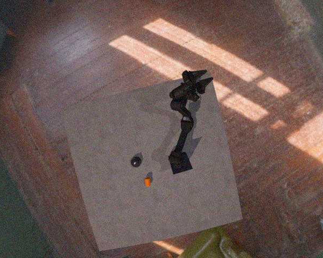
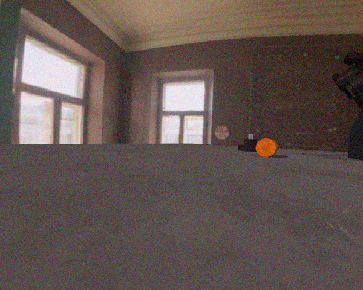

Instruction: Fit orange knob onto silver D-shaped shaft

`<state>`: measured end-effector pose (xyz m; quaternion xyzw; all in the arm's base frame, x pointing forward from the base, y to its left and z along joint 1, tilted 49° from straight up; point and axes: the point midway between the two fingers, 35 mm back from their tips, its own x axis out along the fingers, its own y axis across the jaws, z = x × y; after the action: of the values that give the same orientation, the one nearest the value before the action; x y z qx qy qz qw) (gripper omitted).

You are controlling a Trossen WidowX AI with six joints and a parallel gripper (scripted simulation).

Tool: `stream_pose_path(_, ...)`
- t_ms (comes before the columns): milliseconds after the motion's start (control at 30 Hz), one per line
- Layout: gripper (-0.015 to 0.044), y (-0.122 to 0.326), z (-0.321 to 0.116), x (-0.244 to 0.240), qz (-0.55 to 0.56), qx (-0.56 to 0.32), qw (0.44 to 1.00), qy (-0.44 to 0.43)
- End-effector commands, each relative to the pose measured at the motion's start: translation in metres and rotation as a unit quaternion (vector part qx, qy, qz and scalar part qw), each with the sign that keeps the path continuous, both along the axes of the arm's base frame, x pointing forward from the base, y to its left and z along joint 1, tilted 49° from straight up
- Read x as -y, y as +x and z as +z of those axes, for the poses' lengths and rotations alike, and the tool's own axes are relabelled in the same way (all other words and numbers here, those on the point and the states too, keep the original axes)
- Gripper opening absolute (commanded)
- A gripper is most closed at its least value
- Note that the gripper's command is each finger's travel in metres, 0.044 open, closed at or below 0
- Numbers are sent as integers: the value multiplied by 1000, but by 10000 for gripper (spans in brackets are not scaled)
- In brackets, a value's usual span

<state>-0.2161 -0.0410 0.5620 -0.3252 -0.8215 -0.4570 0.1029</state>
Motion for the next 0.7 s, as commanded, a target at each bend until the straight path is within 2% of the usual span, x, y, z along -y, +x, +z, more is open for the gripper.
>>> stream_pose_path(0,426,3,3,-3,2,-9,1000,-6)
stream_pose_path(100,440,54,38,-48,28,-135,987,-82)
stream_pose_path(300,440,130,65,-110,53,-299,939,-164)
stream_pose_path(467,440,211,65,-175,84,-455,853,-241)
stream_pose_path(667,440,306,40,-243,92,-617,727,-287)
